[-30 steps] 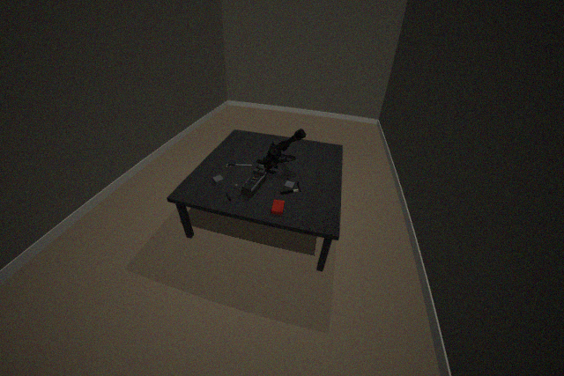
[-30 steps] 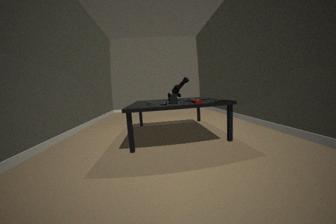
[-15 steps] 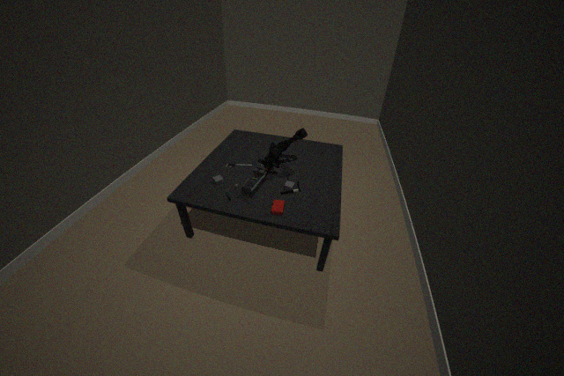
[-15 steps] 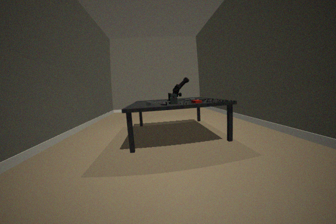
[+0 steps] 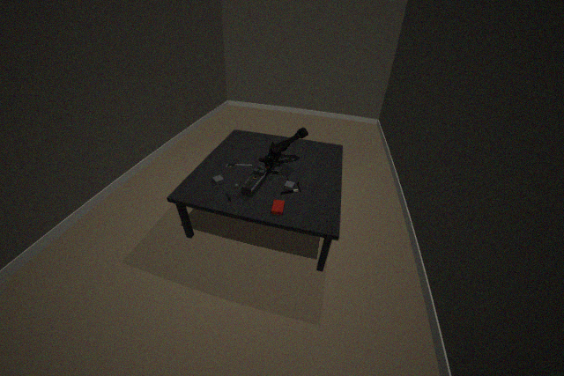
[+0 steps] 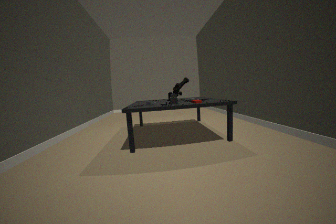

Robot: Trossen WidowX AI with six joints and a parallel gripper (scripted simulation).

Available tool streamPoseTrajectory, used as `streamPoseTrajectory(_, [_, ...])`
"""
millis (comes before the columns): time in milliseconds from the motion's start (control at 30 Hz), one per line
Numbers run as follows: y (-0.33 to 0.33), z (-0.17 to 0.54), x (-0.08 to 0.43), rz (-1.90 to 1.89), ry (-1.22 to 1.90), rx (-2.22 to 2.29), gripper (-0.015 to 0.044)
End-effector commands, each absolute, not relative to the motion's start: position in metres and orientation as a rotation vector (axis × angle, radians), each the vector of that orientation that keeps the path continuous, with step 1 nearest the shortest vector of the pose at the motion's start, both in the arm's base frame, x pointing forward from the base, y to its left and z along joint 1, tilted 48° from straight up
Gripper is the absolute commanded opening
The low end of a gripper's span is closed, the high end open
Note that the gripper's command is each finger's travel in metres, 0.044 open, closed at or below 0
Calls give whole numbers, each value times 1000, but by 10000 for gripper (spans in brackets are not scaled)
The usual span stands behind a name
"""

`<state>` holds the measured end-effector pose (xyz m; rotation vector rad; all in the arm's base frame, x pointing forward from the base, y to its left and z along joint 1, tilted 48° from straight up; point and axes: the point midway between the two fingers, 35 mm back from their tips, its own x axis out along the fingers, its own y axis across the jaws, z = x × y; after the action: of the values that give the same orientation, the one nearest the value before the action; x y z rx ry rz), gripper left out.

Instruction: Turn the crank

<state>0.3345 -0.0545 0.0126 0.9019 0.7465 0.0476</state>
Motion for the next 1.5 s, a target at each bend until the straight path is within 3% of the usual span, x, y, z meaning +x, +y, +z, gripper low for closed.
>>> streamPoseTrajectory(0, [-61, 20, 334, 53, 733, 900, 0])
streamPoseTrajectory(600, [-63, 20, 333, 55, 746, 900, 0])
streamPoseTrajectory(1167, [-63, 20, 333, 55, 746, 900, 440])
streamPoseTrajectory(1467, [-89, 42, 330, 53, 748, 894, 440])
